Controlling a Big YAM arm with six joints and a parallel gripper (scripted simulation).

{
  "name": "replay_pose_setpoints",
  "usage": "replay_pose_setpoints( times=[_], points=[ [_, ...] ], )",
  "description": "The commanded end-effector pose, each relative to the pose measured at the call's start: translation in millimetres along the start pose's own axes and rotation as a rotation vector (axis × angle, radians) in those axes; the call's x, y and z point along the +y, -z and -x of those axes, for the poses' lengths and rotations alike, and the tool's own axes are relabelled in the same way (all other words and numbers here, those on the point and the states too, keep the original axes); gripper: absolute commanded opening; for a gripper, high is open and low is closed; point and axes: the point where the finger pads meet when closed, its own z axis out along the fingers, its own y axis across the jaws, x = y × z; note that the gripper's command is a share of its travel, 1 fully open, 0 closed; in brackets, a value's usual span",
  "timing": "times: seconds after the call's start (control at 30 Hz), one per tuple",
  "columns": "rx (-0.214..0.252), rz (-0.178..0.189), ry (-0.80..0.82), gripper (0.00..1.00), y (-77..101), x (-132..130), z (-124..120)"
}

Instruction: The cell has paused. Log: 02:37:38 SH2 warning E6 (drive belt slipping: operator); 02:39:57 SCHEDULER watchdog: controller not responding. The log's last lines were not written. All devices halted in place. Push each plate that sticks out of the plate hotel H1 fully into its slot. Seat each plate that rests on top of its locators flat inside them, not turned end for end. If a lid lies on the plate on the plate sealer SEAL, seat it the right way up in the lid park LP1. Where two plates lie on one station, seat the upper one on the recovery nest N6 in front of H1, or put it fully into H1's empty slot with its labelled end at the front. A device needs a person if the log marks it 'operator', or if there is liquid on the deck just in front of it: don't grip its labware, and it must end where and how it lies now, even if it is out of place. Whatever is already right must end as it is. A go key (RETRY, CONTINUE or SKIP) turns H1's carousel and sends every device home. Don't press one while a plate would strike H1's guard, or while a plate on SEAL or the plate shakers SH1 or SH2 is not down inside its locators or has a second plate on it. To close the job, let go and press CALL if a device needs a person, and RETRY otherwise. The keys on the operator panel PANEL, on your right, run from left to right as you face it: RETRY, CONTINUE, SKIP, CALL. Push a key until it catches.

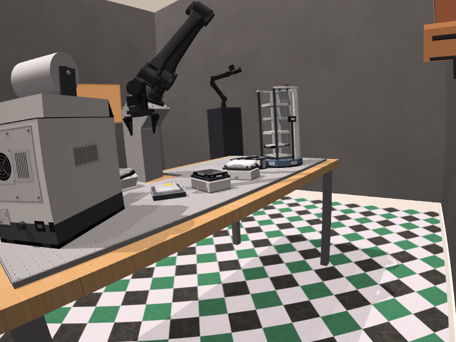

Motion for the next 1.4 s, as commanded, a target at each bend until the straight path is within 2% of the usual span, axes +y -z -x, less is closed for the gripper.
replay_pose_setpoints(
  times=[0.0,0.13,0.4,0.47,0.5,0.57,0.97,1.07,1.17,1.37],
  points=[
    [-0.019,-0.001,0.029,1.00,2.3,-13,1],
    [-0.020,-0.001,0.029,1.00,2.4,-26,-3],
    [-0.018,0.000,-0.262,1.00,2.2,-46,-23],
    [-0.018,0.000,-0.262,1.00,2.2,-46,-23],
    [-0.036,0.001,-0.280,1.00,6.7,-45,-19],
    [-0.018,0.001,-0.336,1.00,2.1,-53,-29],
    [-0.019,0.003,-0.314,1.00,1.9,-82,-56],
    [-0.028,0.002,-0.306,1.00,2.5,-85,-52],
    [-0.018,0.003,-0.314,1.00,1.8,-91,-66],
    [-0.022,0.002,-0.311,1.00,1.9,-107,-76]
  ],
)
